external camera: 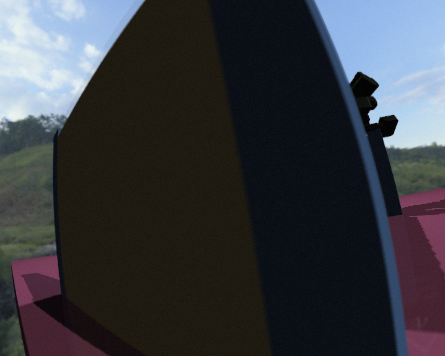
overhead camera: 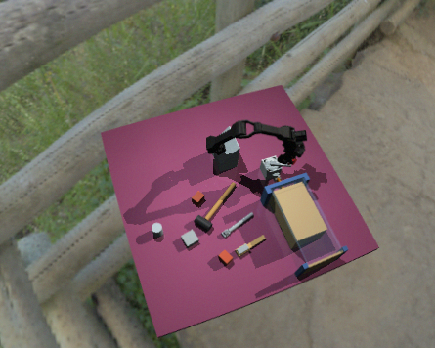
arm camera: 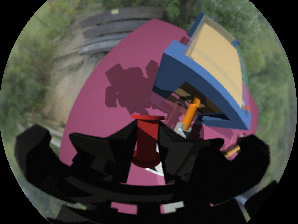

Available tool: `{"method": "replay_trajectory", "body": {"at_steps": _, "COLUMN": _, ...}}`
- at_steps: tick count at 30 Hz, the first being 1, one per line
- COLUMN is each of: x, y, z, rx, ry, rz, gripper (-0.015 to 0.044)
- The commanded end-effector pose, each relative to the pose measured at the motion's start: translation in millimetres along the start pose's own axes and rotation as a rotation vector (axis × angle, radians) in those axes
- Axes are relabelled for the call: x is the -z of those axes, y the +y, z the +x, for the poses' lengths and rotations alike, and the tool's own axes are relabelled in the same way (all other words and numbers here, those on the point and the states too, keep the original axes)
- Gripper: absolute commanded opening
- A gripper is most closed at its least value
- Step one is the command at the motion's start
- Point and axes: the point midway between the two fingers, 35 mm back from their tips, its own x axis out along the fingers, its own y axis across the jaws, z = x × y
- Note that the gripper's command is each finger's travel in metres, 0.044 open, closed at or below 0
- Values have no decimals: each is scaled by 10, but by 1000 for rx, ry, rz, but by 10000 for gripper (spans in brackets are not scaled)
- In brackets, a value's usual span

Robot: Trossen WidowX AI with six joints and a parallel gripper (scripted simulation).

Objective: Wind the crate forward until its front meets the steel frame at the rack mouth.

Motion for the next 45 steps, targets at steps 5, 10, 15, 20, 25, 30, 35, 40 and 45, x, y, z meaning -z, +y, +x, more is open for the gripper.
{"method": "replay_trajectory", "body": {"at_steps": 5, "x": 185, "y": 174, "z": -72, "rx": -26, "ry": 27, "rz": -29, "gripper": 0}}
{"method": "replay_trajectory", "body": {"at_steps": 10, "x": 229, "y": 210, "z": -94, "rx": -27, "ry": 27, "rz": -29, "gripper": 0}}
{"method": "replay_trajectory", "body": {"at_steps": 15, "x": 278, "y": 244, "z": -119, "rx": -27, "ry": 28, "rz": -29, "gripper": 0}}
{"method": "replay_trajectory", "body": {"at_steps": 20, "x": 324, "y": 273, "z": -143, "rx": -28, "ry": 28, "rz": -29, "gripper": 0}}
{"method": "replay_trajectory", "body": {"at_steps": 25, "x": 377, "y": 301, "z": -169, "rx": -28, "ry": 28, "rz": -30, "gripper": 0}}
{"method": "replay_trajectory", "body": {"at_steps": 30, "x": 426, "y": 324, "z": -194, "rx": -29, "ry": 29, "rz": -30, "gripper": 0}}
{"method": "replay_trajectory", "body": {"at_steps": 35, "x": 481, "y": 345, "z": -222, "rx": -29, "ry": 29, "rz": -30, "gripper": 0}}
{"method": "replay_trajectory", "body": {"at_steps": 40, "x": 533, "y": 361, "z": -248, "rx": -30, "ry": 30, "rz": -31, "gripper": 0}}
{"method": "replay_trajectory", "body": {"at_steps": 45, "x": 590, "y": 374, "z": -276, "rx": -30, "ry": 30, "rz": -31, "gripper": 0}}
